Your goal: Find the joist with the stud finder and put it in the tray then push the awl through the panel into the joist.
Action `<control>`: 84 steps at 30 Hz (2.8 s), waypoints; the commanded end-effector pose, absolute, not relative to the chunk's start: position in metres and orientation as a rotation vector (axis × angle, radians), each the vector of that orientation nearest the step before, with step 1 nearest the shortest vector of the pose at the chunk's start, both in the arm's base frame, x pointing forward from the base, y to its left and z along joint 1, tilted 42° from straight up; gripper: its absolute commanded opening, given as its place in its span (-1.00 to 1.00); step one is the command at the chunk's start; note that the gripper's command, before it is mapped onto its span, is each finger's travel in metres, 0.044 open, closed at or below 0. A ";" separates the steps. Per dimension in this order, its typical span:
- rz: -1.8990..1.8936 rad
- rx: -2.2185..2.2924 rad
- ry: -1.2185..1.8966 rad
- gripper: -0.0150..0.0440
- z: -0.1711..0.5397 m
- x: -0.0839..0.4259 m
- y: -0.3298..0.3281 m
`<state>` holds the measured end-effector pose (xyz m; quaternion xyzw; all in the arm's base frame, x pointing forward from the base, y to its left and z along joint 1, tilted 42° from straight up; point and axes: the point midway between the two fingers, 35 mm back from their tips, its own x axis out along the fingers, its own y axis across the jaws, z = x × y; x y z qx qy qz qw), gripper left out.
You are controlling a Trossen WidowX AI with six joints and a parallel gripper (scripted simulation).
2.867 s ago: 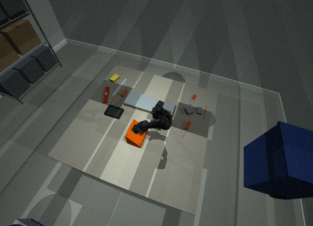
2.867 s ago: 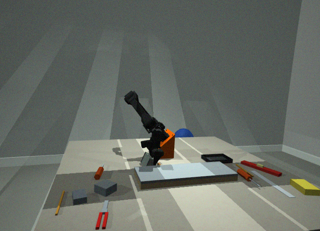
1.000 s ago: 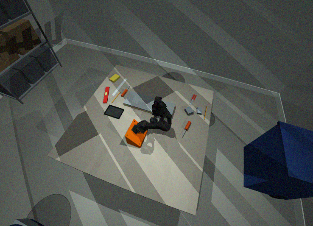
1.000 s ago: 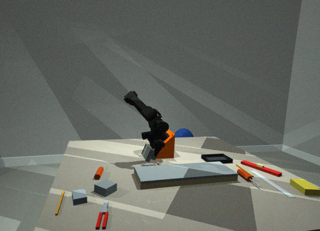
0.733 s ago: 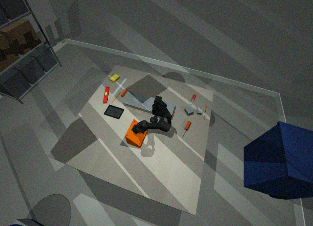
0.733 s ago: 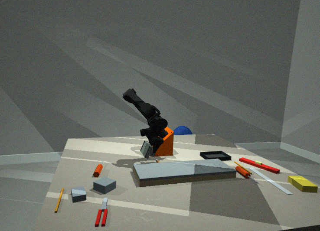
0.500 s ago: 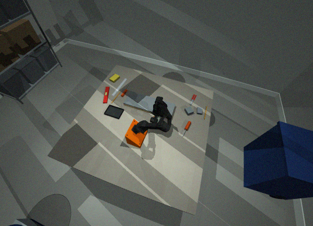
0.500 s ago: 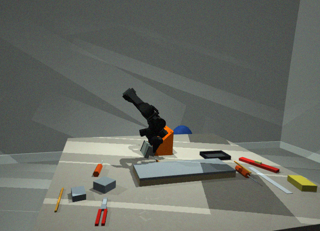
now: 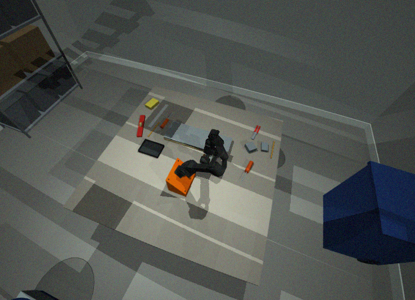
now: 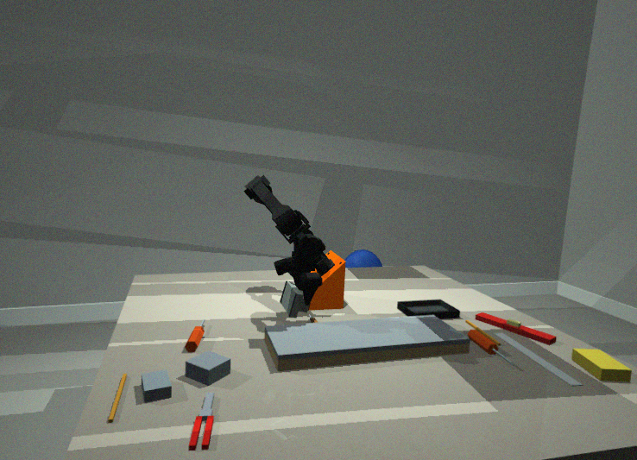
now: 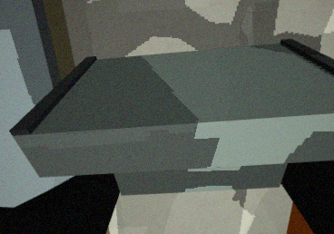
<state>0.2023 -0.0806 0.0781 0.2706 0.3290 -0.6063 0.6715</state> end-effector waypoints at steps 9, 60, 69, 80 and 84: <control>-1.343 0.667 0.799 -0.49 0.081 0.204 -0.082; -1.253 0.874 1.039 -0.49 0.085 0.205 -0.089; -1.235 0.912 1.088 -0.49 0.085 0.205 -0.091; -1.207 0.963 1.146 -0.49 0.086 0.205 -0.093; -1.195 0.983 1.165 -0.49 0.086 0.206 -0.094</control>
